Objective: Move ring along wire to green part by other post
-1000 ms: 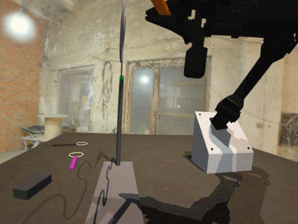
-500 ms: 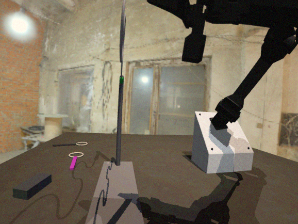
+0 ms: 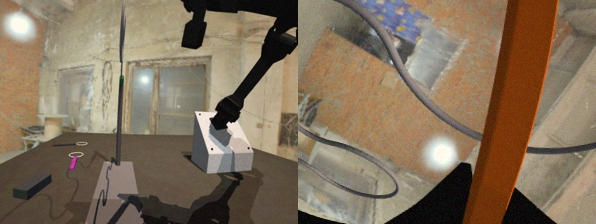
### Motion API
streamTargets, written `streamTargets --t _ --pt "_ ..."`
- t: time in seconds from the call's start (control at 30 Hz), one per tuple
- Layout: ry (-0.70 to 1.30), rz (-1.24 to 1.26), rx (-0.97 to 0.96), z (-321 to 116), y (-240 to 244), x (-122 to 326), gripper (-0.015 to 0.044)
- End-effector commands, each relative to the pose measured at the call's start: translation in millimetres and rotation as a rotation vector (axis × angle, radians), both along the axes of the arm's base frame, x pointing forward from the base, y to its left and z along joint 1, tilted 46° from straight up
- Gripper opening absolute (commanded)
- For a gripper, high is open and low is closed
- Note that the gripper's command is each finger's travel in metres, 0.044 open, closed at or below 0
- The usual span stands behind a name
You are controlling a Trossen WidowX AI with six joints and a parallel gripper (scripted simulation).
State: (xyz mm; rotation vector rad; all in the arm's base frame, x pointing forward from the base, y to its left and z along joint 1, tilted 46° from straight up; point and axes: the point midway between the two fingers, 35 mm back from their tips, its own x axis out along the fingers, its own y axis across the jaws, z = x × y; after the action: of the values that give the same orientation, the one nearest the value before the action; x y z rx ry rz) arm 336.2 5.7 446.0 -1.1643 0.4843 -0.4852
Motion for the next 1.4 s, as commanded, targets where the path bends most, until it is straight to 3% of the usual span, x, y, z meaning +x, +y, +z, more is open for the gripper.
streamTargets --t 0.0,0.53,1.37 --pt "-0.001 -0.009 -0.036 10 -4 -2 -0.015" --pt "0.009 -0.013 -0.078 29 -7 -4 -0.015" --pt "-0.025 0.001 0.165 26 -5 -4 -0.015"
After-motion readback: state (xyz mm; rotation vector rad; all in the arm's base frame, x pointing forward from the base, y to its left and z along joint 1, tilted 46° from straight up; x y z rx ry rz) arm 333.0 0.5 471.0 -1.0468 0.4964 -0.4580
